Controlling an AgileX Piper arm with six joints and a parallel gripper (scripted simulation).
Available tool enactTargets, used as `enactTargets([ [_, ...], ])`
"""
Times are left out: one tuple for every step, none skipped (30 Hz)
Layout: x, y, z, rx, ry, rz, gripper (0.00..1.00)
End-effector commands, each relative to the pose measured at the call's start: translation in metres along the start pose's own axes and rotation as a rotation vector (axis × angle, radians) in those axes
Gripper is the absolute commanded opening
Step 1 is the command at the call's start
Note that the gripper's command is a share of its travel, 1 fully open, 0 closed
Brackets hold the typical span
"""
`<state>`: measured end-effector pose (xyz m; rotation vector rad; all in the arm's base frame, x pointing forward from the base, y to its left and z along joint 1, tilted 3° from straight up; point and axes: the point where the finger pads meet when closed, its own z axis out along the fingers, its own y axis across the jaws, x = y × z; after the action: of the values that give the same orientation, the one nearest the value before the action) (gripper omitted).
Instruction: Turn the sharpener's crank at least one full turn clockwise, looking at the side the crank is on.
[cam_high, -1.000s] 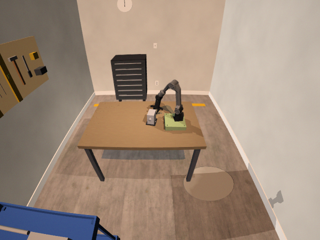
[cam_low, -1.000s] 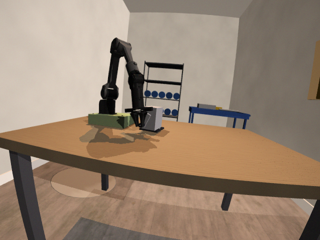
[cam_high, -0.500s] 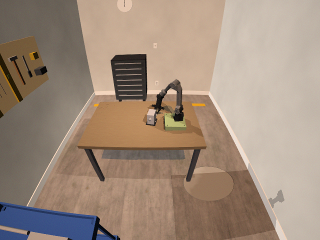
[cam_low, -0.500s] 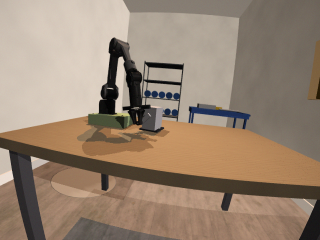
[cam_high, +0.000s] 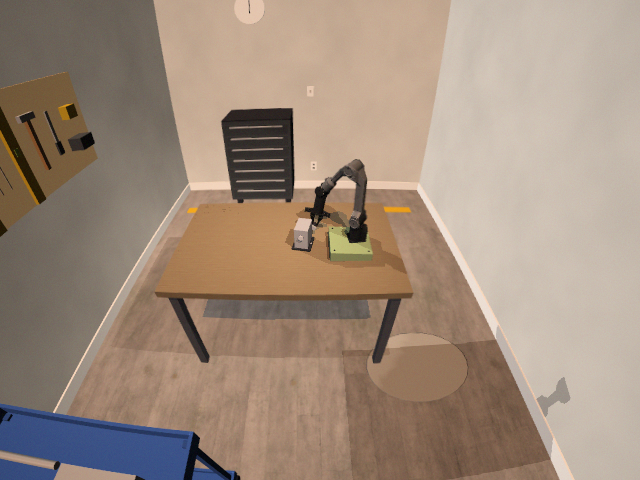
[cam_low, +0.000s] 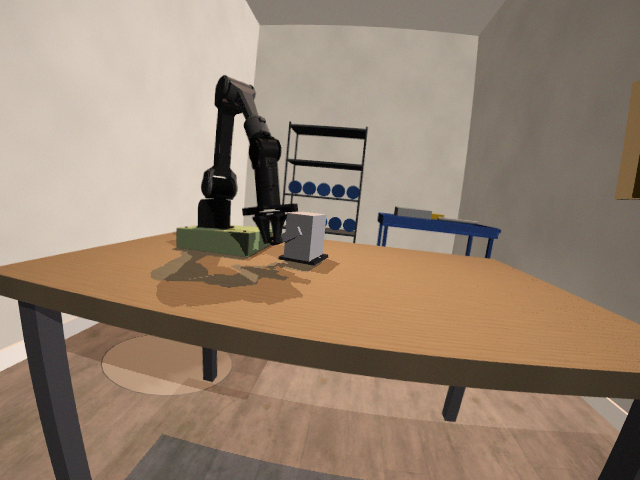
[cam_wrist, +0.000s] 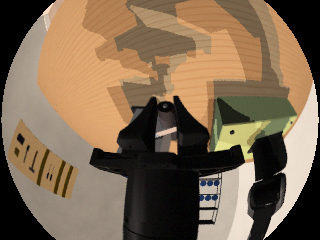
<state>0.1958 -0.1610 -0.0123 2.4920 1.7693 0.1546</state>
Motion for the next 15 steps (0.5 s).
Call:
enactTargets([
  [0.0, -0.001, -0.004, -0.002, -0.002, -0.001, 0.2],
  [0.0, -0.001, -0.005, -0.003, -0.002, -0.001, 0.2],
  [0.0, -0.001, -0.006, -0.003, -0.002, -0.001, 0.2],
  [0.0, -0.001, -0.007, -0.003, -0.002, -0.001, 0.2],
  [0.0, -0.001, -0.008, -0.003, -0.002, -0.001, 0.2],
  [0.0, -0.002, -0.009, -0.003, -0.002, -0.001, 0.2],
  [0.0, -0.002, -0.01, -0.004, -0.003, -0.001, 0.2],
  [-0.001, -0.002, -0.012, -0.004, -0.003, -0.001, 0.2],
  [-0.001, -0.001, -0.013, -0.005, -0.003, -0.001, 0.2],
  [-0.001, -0.001, -0.013, -0.005, -0.003, -0.001, 0.2],
  [-0.001, -0.001, -0.013, -0.005, -0.003, -0.001, 0.2],
  [-0.001, -0.002, -0.015, -0.005, -0.003, -0.001, 0.2],
  [-0.001, -0.001, -0.016, -0.005, -0.003, -0.001, 0.2],
  [-0.001, -0.001, -0.017, -0.005, -0.003, -0.001, 0.2],
  [-0.001, -0.001, -0.018, -0.005, -0.003, -0.001, 0.2],
])
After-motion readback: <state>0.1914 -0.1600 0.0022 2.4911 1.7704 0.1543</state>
